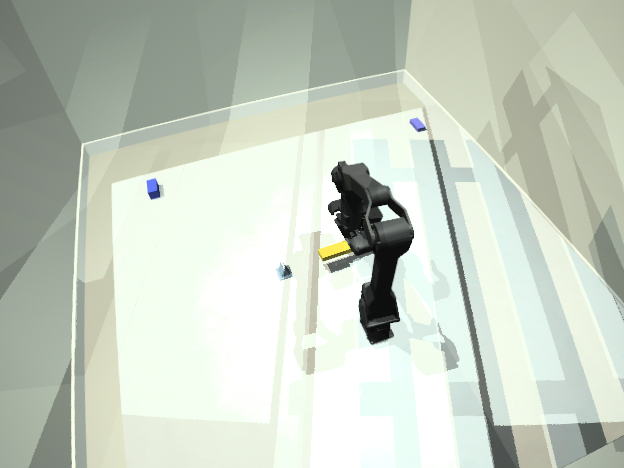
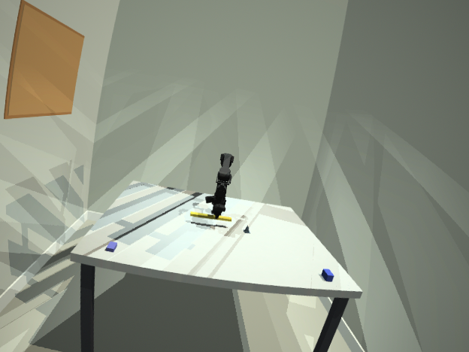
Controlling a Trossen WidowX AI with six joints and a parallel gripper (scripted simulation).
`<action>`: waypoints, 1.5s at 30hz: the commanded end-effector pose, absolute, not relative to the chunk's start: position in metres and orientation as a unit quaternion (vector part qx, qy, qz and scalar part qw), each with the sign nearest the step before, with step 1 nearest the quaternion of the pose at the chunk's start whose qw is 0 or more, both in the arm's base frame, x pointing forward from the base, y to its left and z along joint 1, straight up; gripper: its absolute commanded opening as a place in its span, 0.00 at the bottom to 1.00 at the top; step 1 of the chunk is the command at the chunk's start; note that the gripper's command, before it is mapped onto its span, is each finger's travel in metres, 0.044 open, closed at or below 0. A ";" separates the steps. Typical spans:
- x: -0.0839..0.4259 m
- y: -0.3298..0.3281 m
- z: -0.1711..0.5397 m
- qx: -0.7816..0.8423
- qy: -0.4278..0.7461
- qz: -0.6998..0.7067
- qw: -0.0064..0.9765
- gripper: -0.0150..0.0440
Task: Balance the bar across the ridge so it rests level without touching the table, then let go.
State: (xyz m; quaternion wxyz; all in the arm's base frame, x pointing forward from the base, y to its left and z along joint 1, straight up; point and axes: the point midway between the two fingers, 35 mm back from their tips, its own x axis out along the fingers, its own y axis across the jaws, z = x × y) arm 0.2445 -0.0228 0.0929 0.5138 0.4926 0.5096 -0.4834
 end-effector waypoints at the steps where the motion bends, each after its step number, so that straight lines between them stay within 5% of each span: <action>1: 0.246 -0.024 0.104 0.495 0.505 -0.482 0.518 0.25; 45: 0.272 0.070 0.142 0.500 0.503 -0.483 0.513 0.25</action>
